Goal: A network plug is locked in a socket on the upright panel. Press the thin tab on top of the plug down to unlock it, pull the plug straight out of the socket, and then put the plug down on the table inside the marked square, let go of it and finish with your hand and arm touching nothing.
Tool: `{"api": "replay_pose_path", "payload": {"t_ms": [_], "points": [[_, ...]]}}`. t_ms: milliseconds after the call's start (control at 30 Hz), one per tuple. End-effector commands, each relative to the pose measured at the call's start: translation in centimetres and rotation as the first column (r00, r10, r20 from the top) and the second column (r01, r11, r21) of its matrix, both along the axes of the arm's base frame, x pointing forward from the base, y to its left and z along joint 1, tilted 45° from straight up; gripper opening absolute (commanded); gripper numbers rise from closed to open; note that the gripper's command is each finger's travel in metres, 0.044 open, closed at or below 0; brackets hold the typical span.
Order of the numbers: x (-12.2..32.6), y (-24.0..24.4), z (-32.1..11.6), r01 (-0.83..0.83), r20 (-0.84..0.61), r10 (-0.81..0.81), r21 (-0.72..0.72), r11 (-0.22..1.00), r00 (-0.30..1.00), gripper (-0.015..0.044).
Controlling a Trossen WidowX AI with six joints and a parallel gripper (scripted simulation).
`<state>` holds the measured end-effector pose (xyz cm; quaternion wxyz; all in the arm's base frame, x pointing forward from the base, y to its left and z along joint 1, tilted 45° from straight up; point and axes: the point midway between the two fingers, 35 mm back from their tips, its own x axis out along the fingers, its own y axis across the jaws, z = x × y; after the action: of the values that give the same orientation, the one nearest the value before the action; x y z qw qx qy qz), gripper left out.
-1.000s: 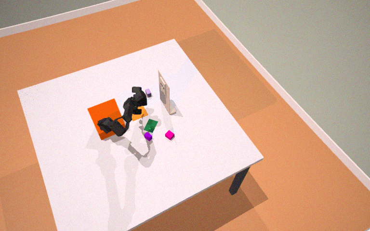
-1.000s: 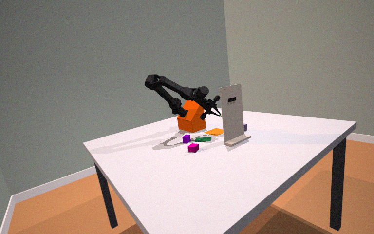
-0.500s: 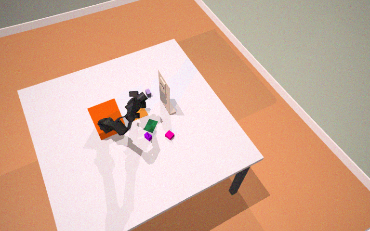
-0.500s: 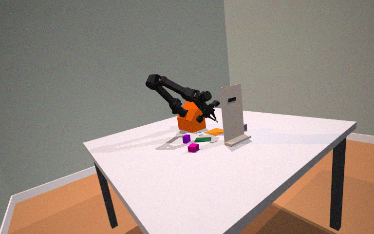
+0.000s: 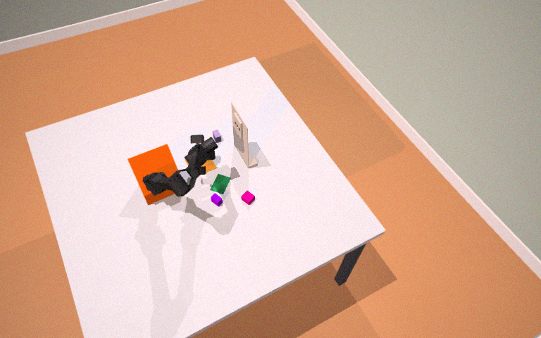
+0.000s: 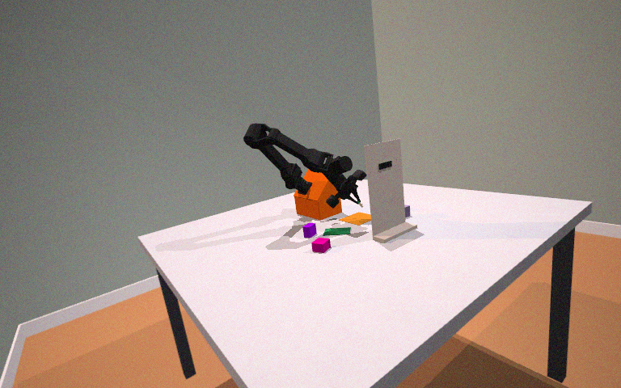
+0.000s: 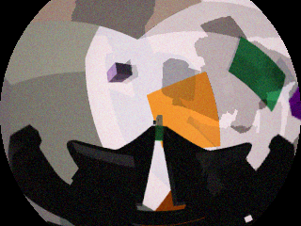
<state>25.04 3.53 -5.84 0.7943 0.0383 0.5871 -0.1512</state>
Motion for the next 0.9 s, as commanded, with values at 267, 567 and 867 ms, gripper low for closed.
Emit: {"api": "replay_pose_path", "payload": {"t_ms": [267,567,867], "points": [[-0.2,-1.5,-1.6,0.000,-0.009,0.000,-0.001,1.000,1.000,0.0000],[-0.2,-2.5,-2.5,0.000,-0.008,0.000,-0.003,1.000,1.000,0.0000],[-0.3,-3.3,-3.2,0.001,-0.008,-0.001,-0.004,1.000,1.000,0.0000]]}}
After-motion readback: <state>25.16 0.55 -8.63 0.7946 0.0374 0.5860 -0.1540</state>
